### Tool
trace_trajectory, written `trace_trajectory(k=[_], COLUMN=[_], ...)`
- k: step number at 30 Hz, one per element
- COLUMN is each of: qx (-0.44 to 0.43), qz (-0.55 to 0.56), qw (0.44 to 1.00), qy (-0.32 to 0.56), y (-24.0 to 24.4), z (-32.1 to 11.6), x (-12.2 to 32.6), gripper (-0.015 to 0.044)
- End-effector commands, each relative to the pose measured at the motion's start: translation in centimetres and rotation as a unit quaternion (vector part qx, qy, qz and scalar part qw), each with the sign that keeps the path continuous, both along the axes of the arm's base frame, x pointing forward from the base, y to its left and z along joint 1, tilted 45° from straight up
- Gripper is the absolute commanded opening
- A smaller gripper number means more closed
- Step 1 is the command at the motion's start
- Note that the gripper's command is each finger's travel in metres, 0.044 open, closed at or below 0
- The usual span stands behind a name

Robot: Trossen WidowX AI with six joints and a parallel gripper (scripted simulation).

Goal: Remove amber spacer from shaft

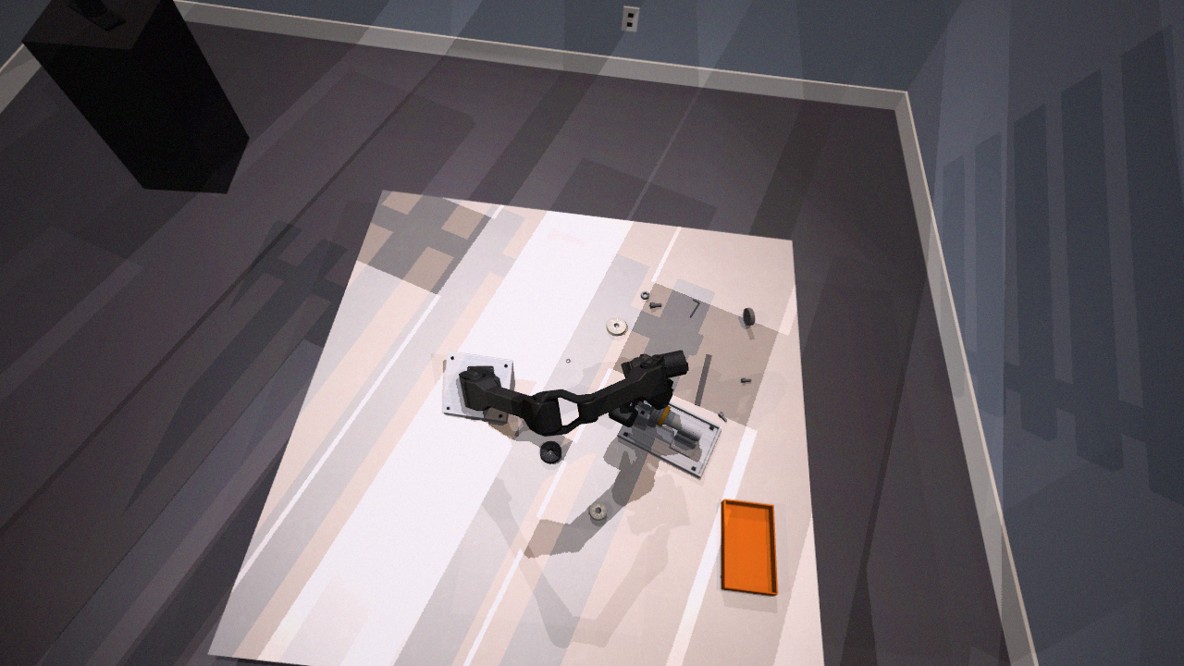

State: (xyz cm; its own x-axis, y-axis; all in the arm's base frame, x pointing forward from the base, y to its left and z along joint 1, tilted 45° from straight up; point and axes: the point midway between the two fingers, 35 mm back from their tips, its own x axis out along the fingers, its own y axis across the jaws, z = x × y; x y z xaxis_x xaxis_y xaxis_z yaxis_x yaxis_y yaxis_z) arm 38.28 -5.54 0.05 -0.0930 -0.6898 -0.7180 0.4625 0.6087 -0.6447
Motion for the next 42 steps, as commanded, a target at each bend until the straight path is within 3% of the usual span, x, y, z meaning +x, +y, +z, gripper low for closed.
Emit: trace_trajectory(k=[1,42], qx=[-0.002,-0.002], qz=[0.002,0.002], qw=[1.0,1.0], qy=[0.003,0.003], y=[-0.1,-1.3], z=[-0.1,-1.4], x=[-0.1,-0.3], gripper=[0.044,0.044])
